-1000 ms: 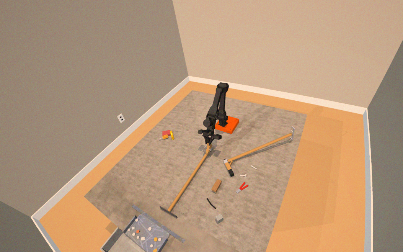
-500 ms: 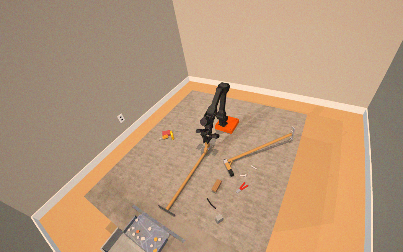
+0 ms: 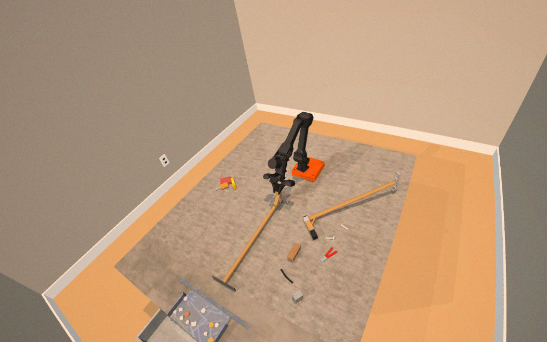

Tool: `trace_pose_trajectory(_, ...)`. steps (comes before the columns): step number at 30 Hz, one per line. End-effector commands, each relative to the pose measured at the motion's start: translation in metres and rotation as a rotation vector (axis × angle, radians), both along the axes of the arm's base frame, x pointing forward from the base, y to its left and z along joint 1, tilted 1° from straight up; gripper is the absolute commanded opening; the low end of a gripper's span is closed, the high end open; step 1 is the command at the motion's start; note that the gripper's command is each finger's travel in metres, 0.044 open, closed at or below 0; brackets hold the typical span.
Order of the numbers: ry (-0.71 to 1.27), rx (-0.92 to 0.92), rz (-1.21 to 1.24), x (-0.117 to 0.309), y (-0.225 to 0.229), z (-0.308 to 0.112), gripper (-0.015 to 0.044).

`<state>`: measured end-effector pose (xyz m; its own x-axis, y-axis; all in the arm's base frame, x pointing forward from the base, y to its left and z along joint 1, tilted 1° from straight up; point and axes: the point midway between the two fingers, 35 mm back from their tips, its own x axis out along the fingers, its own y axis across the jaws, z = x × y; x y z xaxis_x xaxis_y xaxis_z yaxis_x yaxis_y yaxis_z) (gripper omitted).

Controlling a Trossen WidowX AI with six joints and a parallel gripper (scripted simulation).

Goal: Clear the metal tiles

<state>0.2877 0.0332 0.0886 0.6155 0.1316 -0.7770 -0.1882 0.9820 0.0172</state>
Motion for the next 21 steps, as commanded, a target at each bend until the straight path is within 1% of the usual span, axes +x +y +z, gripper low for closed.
trace_pose_trajectory(1, -0.008, 0.0, -0.003, 0.0, -0.007, 0.001, 0.0)
trace_pose_trajectory(12, -0.02, -0.001, -0.001, -0.001, -0.022, 0.001, 0.0)
trace_pose_trajectory(21, -0.02, -0.002, -0.002, 0.003, -0.022, 0.002, 0.0)
